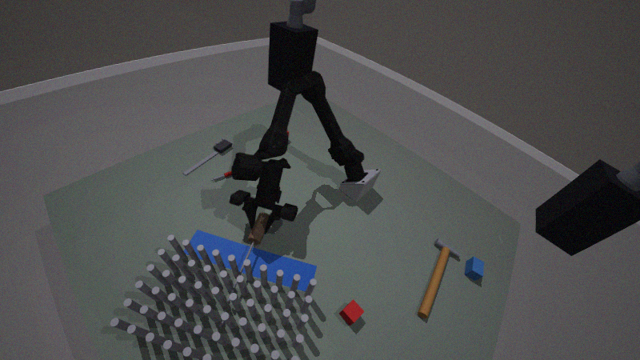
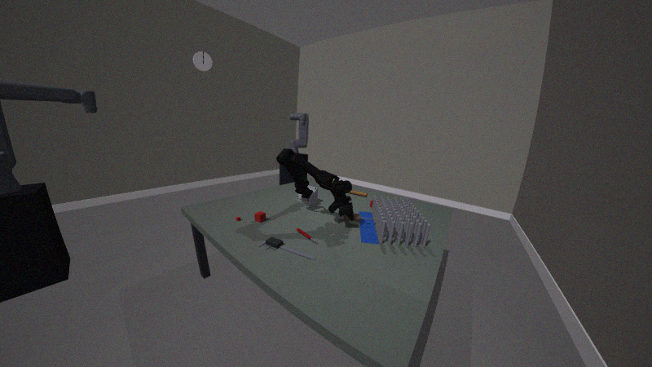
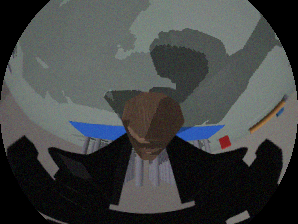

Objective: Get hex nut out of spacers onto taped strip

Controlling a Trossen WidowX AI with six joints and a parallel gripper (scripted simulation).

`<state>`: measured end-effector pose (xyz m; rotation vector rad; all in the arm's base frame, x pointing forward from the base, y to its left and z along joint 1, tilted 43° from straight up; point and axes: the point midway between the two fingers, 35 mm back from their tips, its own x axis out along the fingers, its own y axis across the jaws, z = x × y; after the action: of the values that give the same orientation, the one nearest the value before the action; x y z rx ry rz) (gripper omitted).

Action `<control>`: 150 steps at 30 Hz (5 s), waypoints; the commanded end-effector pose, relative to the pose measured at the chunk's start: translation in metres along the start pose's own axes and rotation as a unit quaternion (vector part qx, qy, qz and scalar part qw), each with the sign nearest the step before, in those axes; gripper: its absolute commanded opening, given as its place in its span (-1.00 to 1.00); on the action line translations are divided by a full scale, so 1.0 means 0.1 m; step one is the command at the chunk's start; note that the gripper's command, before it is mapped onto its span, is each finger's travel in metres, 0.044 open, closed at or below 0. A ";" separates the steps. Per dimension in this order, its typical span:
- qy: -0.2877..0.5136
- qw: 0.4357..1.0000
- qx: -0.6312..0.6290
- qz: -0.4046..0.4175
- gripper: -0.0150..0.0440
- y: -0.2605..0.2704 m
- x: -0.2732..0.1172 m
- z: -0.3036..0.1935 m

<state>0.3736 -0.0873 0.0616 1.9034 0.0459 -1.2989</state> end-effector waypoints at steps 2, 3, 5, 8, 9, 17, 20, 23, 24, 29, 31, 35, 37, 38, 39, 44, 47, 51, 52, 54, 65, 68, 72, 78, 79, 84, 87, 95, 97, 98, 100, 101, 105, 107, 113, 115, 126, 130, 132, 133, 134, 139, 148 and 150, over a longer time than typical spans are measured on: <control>0.002 1.000 0.003 0.002 -0.49 0.01 0.02 -0.05; 0.002 1.000 0.003 0.002 -0.49 0.01 0.03 -0.06; 0.002 1.000 0.003 0.002 -0.49 0.01 0.03 -0.07; 0.003 1.000 0.003 0.002 -0.49 0.01 0.05 -0.09; 0.003 1.000 0.003 0.002 -0.49 0.01 0.05 -0.09; 0.003 1.000 0.003 0.002 -0.49 0.01 0.08 -0.14; 0.003 1.000 0.003 0.002 -0.49 0.01 0.09 -0.15; 0.003 1.000 0.003 0.002 -0.49 0.01 0.10 -0.17; 0.003 1.000 0.003 0.002 -0.49 0.01 0.10 -0.17; 0.003 1.000 0.003 0.002 -0.49 0.01 0.12 -0.20; 0.003 1.000 0.003 0.002 -0.49 0.01 0.13 -0.21; 0.003 1.000 0.003 0.002 -0.49 0.01 0.14 -0.24; 0.003 1.000 0.003 0.002 -0.49 0.01 0.15 -0.25; 0.003 1.000 0.003 0.002 -0.49 0.01 0.15 -0.25; 0.003 1.000 0.003 0.002 -0.49 0.01 0.16 -0.26; 0.003 1.000 0.004 0.002 -0.49 0.01 0.17 -0.29; 0.003 1.000 0.004 0.002 -0.49 0.01 0.19 -0.30; 0.003 1.000 0.004 0.002 -0.49 0.01 0.20 -0.33; 0.003 1.000 0.004 0.002 -0.49 0.01 0.20 -0.33; 0.003 1.000 0.004 0.002 -0.49 0.01 0.21 -0.34; 0.004 1.000 0.004 0.002 -0.49 0.01 0.25 -0.40; 0.004 1.000 0.004 0.002 -0.49 0.01 0.26 -0.42; 0.004 1.000 0.004 0.002 -0.49 0.01 0.28 -0.44; 0.004 1.000 0.004 0.002 -0.49 0.01 0.30 -0.48; 0.004 1.000 0.004 0.002 -0.49 0.01 0.30 -0.48; 0.004 1.000 0.004 0.002 -0.49 0.01 0.32 -0.51; 0.004 1.000 0.004 0.002 -0.49 0.01 0.33 -0.53; 0.004 1.000 0.004 0.002 -0.49 0.00 0.36 -0.57; 0.004 1.000 0.004 0.002 -0.49 0.00 0.36 -0.57; 0.004 1.000 0.004 0.002 -0.49 0.00 0.37 -0.57; 0.004 1.000 0.004 0.002 -0.49 0.00 0.38 -0.56; 0.004 1.000 0.004 0.002 -0.49 0.01 0.38 -0.55; 0.004 1.000 0.003 0.002 -0.49 0.00 0.42 -0.53; 0.004 1.000 0.002 0.001 -0.49 -0.01 0.43 -0.52; 0.004 1.000 0.001 0.001 -0.49 -0.02 0.42 -0.51; 0.004 1.000 0.001 0.001 -0.49 -0.01 0.41 -0.50; 0.004 1.000 0.002 0.001 -0.49 0.00 0.37 -0.45; 0.004 1.000 0.002 0.001 -0.49 0.00 0.35 -0.43; 0.004 1.000 0.003 0.002 -0.49 0.00 0.34 -0.42; 0.004 1.000 0.003 0.002 -0.49 0.01 0.34 -0.41; 0.004 1.000 0.003 0.002 -0.49 0.01 0.34 -0.41; 0.004 1.000 0.002 0.001 -0.49 0.01 0.32 -0.38; 0.004 1.000 0.002 0.001 -0.49 0.01 0.28 -0.33; 0.004 1.000 0.002 0.001 -0.49 0.01 0.28 -0.32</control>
<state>0.4124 -0.0787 0.0404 1.9067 0.0394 -1.3051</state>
